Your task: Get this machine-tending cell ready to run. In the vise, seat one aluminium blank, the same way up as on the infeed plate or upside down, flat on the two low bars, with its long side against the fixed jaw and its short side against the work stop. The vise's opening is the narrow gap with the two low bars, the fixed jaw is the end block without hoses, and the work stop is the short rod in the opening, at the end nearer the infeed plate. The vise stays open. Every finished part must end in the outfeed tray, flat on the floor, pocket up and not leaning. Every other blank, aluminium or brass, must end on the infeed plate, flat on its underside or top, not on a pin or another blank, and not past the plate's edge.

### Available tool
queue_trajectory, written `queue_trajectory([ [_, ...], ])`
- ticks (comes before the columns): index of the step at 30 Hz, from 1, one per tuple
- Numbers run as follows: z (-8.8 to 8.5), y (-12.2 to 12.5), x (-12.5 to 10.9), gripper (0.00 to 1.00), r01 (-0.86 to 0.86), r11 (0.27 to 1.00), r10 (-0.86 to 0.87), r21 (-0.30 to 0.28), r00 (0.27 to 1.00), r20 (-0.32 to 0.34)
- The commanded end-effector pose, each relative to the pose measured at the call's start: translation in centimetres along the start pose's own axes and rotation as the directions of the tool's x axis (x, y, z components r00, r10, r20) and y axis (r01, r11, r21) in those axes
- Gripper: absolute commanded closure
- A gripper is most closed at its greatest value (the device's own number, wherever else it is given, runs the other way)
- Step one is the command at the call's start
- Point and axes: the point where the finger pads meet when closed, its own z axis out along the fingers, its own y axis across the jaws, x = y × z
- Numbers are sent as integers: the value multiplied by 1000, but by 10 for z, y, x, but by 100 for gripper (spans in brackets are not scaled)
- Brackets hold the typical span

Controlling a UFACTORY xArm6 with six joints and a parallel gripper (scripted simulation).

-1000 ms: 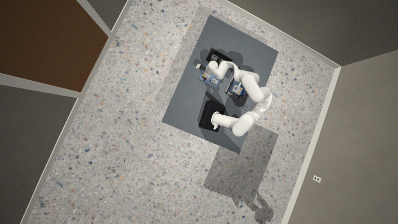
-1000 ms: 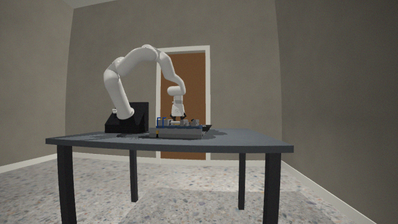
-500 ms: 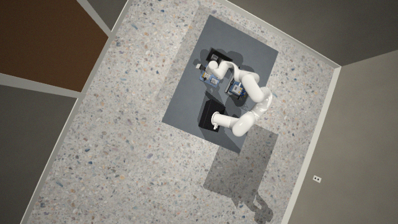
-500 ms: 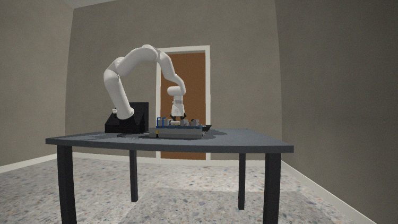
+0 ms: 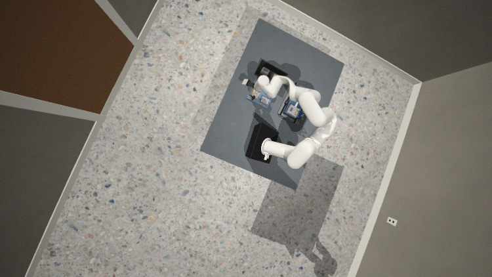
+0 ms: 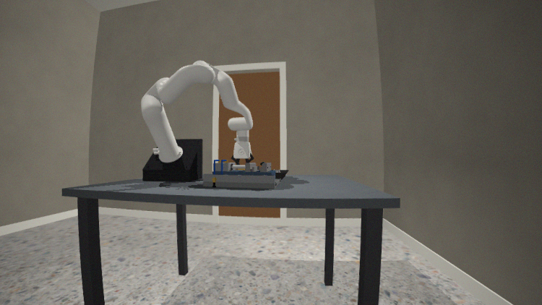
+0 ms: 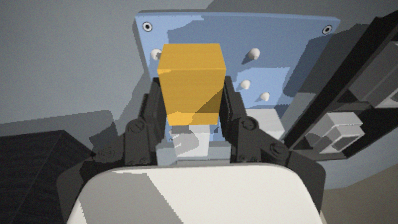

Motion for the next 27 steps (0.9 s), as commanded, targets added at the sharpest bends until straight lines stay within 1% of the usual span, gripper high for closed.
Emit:
queue_trajectory([
  [1, -1, 1, 1, 100, -1, 1000, 1, -3, 1000, -3],
  [27, 9, 2, 1, 100, -1, 1000, 1, -3, 1000, -3],
])
